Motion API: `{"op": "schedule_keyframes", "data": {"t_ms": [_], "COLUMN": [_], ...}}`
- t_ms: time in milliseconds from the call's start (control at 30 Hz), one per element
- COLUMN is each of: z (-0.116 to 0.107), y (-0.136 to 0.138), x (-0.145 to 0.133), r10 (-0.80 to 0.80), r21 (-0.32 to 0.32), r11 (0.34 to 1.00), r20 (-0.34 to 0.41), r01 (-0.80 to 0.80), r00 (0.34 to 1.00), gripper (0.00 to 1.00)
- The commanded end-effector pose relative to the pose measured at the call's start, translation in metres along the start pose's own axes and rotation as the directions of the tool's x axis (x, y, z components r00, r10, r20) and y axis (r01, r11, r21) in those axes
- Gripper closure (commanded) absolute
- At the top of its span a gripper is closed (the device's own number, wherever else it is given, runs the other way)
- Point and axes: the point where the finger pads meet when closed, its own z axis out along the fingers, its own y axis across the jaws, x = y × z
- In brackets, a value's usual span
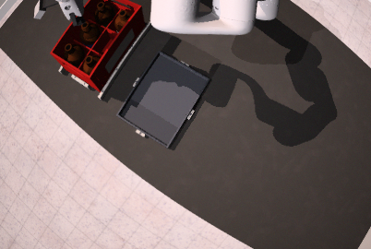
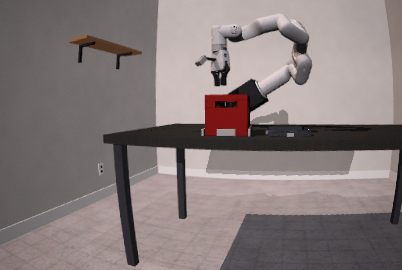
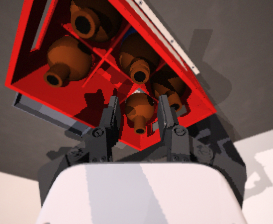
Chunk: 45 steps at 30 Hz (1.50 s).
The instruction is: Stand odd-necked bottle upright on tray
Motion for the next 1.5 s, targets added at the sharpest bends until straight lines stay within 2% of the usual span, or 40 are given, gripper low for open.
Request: {"op": "schedule_keyframes", "data": {"t_ms": [0, 1233, 1267, 1467], "z": [-0.0014, -0.0014, -0.0014, -0.0014], "y": [0.0002, 0.0002, 0.0002, 0.0002], "x": [0.001, 0.001, 0.001, 0.001], "r10": [0.0, 0.0, 0.0, 0.0], "r21": [0.001, 0.001, 0.001, 0.001], "r11": [1.0, 1.0, 1.0, 1.0], "r20": [-0.003, -0.003, -0.003, -0.003], "r01": [0.0, 0.0, 0.0, 0.0], "r00": [1.0, 1.0, 1.0, 1.0], "gripper": [1.0, 1.0, 0.35, 0.35]}}
